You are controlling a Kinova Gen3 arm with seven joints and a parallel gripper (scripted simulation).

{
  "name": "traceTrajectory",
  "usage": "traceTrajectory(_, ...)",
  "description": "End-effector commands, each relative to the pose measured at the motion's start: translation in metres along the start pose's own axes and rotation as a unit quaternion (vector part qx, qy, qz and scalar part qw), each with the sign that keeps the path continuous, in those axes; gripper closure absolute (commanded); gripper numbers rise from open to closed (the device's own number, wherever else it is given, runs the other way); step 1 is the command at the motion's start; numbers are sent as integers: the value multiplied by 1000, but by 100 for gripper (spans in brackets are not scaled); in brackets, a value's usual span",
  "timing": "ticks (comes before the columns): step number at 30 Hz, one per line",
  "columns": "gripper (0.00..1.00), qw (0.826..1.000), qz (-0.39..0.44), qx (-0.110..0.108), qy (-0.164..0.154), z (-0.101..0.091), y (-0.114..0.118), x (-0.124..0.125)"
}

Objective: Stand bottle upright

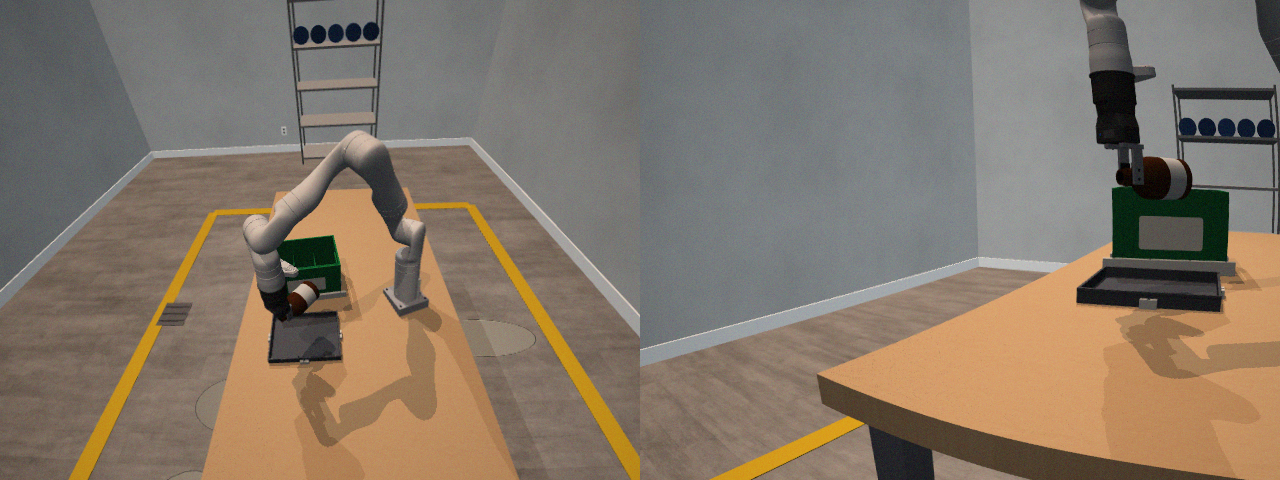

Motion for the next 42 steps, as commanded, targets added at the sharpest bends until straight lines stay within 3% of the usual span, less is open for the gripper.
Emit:
traceTrajectory(1, 100, 1000, 2, 2, -1, -3, 0, 0)
traceTrajectory(26, 100, 1000, 7, 2, -1, -3, 0, 0)
traceTrajectory(42, 100, 995, 99, 2, -1, -3, 0, 0)
Point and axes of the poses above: the point where the finger pads meet when closed, its own z axis out along the fingers, its own y axis across the jaws, x = y × z, the point moved 10 cm from there along -z, back along the fingers, and after that the axes turned 2 degrees about -z, right-handed, at the moved point
